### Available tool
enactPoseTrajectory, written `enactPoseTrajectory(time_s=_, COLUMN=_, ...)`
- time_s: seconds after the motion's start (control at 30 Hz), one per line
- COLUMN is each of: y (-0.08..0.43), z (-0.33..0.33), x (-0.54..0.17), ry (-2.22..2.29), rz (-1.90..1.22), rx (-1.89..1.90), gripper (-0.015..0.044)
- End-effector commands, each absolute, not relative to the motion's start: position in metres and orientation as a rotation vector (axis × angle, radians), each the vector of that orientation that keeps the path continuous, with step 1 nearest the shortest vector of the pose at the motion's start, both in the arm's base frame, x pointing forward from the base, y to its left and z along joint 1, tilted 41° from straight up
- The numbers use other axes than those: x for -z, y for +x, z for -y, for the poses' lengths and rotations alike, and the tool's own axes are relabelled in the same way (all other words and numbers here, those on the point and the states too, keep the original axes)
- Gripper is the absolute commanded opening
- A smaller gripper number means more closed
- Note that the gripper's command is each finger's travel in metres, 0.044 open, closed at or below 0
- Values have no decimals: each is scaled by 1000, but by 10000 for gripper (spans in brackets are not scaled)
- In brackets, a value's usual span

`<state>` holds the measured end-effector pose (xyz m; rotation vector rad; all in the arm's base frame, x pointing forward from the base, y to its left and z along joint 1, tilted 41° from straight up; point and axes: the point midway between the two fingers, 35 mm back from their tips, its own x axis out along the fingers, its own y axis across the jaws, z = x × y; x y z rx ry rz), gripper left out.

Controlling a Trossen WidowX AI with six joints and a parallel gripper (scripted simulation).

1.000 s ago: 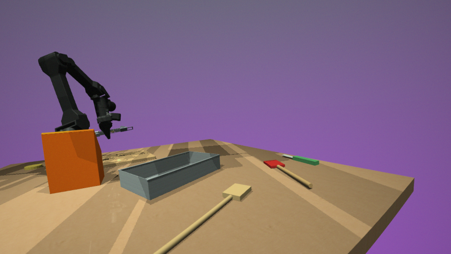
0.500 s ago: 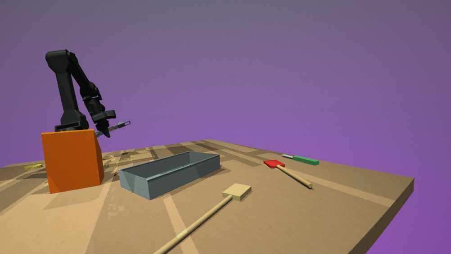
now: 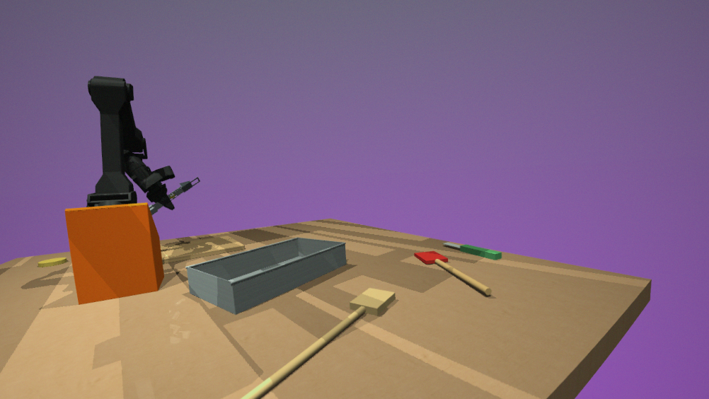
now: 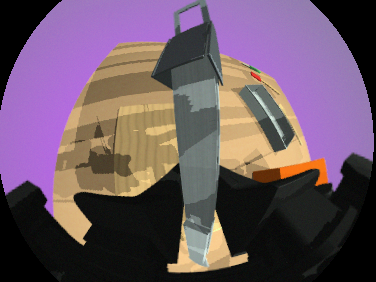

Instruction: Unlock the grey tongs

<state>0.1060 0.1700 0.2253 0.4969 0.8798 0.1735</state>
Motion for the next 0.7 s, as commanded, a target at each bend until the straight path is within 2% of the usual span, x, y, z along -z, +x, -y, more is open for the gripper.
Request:
enactPoseTrajectory(time_s=0.0, y=106, z=-167, x=-233, ry=534, rz=-799, rx=-179, gripper=-150)
enactPoseTrajectory(time_s=0.43, y=100, z=-164, x=-260, ry=676, rz=-584, rx=-254, gripper=-150)
enactPoseTrajectory(time_s=0.67, y=100, z=-164, x=-262, ry=684, rz=-574, rx=-259, gripper=-150)
